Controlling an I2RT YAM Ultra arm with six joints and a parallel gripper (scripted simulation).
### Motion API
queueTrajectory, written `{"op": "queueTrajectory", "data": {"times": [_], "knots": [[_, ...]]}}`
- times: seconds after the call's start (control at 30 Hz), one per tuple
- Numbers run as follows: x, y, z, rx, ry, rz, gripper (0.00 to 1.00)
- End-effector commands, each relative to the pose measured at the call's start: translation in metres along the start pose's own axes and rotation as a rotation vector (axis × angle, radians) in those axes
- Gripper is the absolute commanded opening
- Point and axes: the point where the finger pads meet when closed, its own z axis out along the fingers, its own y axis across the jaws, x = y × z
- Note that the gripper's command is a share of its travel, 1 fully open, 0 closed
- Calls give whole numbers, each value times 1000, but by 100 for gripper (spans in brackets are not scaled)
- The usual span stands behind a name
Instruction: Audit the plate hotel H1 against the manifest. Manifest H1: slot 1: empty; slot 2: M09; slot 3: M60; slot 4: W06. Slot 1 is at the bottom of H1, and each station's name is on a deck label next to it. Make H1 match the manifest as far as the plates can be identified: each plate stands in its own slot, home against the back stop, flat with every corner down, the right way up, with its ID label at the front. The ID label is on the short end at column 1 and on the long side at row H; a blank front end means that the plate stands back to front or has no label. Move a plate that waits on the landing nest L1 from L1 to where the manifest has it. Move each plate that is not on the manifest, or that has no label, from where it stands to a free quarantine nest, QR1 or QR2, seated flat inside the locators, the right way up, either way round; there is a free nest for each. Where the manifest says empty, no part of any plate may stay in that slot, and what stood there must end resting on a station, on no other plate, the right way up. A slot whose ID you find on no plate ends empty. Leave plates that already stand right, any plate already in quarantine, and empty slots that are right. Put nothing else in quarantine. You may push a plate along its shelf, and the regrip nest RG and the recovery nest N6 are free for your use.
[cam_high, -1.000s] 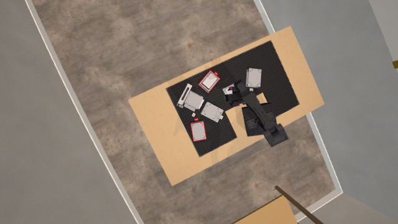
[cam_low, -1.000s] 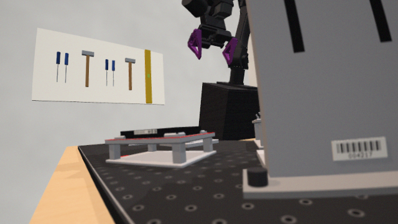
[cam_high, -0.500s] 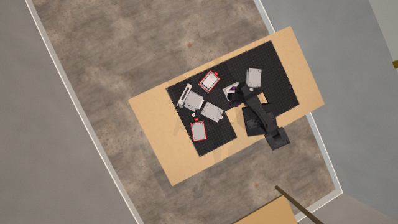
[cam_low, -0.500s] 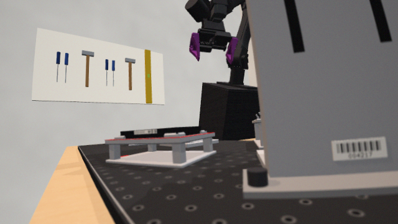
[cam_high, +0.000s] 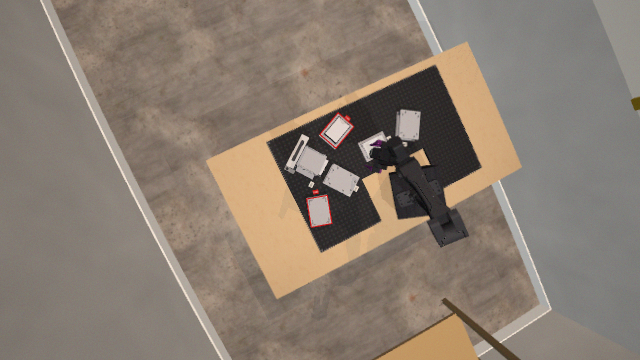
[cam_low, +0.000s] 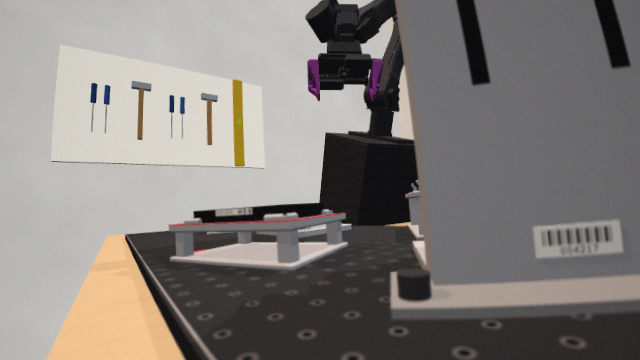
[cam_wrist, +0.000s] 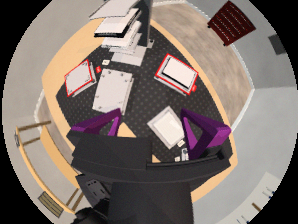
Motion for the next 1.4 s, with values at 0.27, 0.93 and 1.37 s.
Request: {"op": "queueTrajectory", "data": {"times": [0.27,0.93,1.37], "knots": [[-11,-4,-2,62,-142,139,100],[-25,27,4,103,-230,247,100],[-37,61,8,102,-231,248,100]]}}
